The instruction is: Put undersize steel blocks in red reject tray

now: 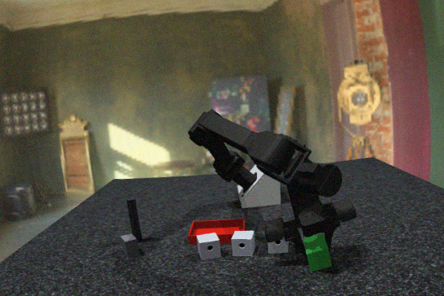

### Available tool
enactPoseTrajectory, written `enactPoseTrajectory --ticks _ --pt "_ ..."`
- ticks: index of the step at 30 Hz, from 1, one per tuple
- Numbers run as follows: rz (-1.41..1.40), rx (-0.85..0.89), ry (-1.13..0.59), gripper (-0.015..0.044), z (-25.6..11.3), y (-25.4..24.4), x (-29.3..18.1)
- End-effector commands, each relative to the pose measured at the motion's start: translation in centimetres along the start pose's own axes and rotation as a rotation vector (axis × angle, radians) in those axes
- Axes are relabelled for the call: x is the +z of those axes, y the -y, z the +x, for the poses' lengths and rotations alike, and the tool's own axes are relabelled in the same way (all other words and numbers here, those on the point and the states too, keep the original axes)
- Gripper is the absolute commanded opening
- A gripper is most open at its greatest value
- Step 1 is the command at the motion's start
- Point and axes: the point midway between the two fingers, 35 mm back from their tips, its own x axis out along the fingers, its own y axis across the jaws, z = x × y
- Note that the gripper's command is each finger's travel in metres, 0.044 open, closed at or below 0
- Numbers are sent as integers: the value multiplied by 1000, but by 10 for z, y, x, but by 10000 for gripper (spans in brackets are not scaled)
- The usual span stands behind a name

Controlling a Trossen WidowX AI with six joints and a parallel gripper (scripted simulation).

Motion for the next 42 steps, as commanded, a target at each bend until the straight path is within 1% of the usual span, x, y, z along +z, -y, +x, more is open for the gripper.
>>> enactPoseTrajectory --ticks 1,42 --pt "1 2 13 0 -3 -1 6" --pt "2 2 13 0 -3 -1 20"
